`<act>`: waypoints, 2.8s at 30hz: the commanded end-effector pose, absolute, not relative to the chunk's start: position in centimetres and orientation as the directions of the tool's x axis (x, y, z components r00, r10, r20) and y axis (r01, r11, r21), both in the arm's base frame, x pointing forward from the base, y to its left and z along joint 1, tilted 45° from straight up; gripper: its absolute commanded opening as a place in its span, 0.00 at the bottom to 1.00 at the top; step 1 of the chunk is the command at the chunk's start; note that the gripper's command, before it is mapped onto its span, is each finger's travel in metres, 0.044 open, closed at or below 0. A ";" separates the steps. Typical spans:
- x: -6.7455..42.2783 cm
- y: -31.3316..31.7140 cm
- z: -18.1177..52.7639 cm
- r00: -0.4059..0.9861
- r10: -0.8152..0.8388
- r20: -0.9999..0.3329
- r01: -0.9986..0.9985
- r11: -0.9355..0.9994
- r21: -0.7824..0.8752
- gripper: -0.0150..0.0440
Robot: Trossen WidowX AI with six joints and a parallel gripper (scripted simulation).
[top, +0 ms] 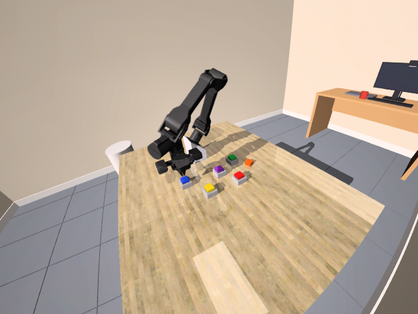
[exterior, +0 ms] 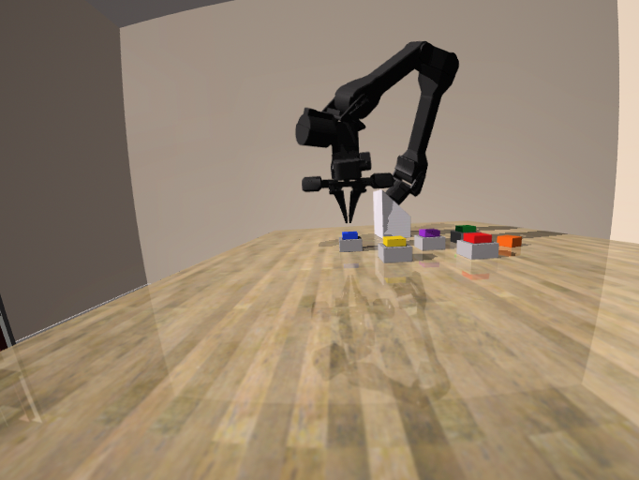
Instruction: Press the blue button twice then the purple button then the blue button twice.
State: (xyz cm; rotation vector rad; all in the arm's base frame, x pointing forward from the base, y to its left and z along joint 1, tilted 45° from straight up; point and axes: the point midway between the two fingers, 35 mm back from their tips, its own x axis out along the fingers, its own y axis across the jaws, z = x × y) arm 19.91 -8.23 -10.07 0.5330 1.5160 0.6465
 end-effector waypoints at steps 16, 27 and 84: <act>19.6 -6.2 -11.9 -0.053 0.687 -0.724 -0.049 0.723 0.689 0.29; 19.6 -6.2 -11.9 -0.053 0.687 -0.724 -0.049 0.723 0.689 0.29; 19.8 -7.8 -10.4 -0.054 0.686 -0.726 -0.050 0.724 0.688 0.29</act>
